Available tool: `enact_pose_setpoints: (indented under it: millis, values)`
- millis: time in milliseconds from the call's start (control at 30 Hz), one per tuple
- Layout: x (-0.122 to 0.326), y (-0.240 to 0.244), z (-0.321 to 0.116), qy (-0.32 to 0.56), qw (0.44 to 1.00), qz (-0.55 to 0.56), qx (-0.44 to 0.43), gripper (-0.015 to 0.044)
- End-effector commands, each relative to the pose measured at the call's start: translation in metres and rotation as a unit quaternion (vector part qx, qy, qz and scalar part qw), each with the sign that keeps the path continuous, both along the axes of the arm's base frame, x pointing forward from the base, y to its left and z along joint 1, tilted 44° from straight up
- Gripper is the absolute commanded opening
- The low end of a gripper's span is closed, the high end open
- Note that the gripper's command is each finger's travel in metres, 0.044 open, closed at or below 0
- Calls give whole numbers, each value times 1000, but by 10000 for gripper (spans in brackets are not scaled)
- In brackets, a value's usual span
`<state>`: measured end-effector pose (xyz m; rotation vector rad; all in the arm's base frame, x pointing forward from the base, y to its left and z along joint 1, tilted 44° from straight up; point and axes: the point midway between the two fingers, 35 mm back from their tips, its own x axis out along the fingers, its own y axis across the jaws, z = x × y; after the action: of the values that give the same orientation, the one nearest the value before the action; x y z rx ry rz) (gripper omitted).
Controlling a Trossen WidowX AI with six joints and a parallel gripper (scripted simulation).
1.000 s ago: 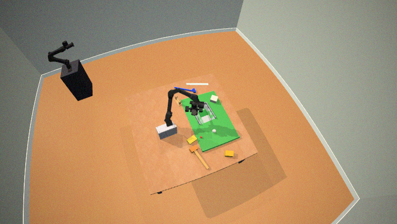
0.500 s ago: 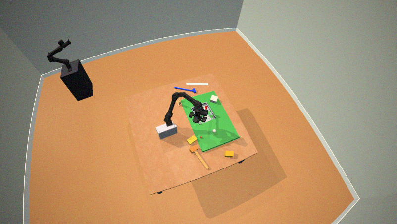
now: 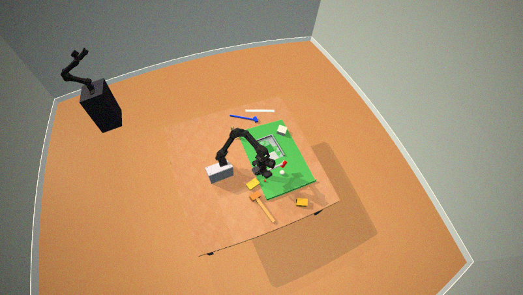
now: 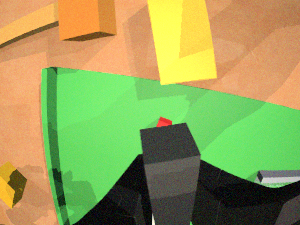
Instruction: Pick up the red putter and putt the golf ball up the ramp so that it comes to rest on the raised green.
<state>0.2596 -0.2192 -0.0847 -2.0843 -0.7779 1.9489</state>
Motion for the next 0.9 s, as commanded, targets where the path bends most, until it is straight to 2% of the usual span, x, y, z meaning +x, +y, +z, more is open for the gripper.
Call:
enact_pose_setpoints:
  millis: [0, 200, 467, 867]
  values:
    - [-14, -23, -21, 34, 998, -56, -15, 0]
    - [-21, -30, -30, 48, 996, -77, -20, 0]
    - [-21, -12, -65, 47, 996, -77, -20, 0]
    - [-21, -6, -77, 47, 996, -77, -20, 0]
